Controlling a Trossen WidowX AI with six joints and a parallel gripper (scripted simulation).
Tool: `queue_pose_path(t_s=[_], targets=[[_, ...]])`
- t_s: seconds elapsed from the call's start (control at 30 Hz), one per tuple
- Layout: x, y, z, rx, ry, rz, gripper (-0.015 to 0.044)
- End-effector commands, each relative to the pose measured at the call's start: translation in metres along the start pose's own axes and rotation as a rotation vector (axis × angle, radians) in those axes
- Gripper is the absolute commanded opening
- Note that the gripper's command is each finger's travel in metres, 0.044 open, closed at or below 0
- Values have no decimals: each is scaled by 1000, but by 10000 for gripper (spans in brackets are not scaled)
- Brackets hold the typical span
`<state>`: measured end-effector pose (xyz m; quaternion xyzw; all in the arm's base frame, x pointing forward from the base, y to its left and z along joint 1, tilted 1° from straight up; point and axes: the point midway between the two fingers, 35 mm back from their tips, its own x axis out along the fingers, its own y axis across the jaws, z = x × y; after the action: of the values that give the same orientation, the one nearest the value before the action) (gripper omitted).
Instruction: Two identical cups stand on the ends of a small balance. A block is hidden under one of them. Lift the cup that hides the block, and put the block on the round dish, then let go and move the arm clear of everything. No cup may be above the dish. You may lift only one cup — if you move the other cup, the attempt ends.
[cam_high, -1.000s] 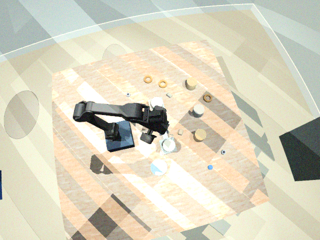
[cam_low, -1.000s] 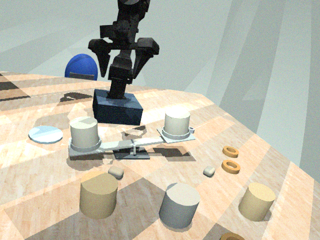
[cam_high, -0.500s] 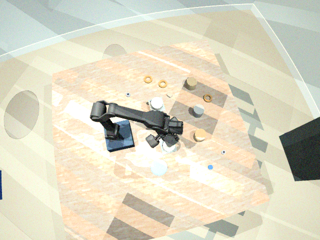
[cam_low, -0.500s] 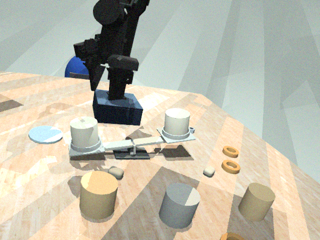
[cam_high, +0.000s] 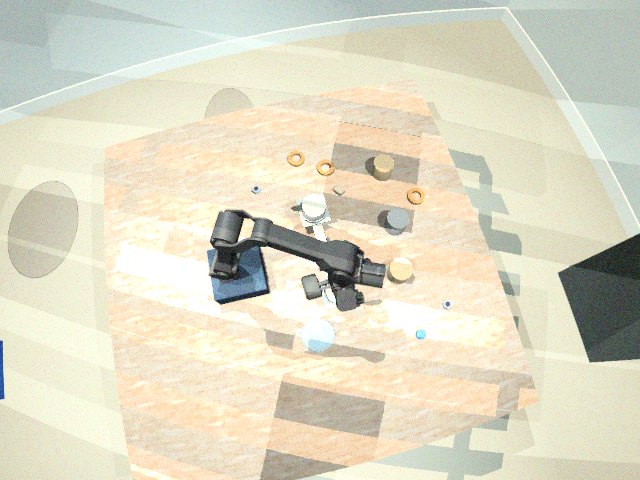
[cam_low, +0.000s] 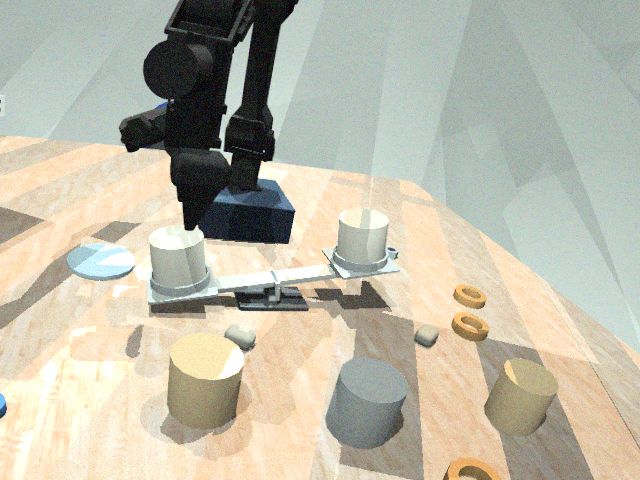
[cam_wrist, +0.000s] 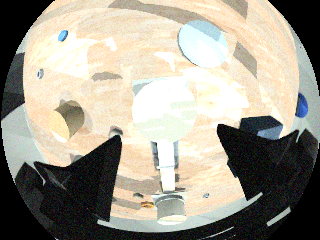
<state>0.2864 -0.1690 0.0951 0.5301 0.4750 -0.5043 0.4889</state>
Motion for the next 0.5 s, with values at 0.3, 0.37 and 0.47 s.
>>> queue_pose_path(t_s=[0.3, 0.37, 0.47], targets=[[17, 2, 3, 16, -5, 0, 440], [20, 2, 3, 16, -5, 0, 440], [25, 2, 3, 16, -5, 0, 440]])
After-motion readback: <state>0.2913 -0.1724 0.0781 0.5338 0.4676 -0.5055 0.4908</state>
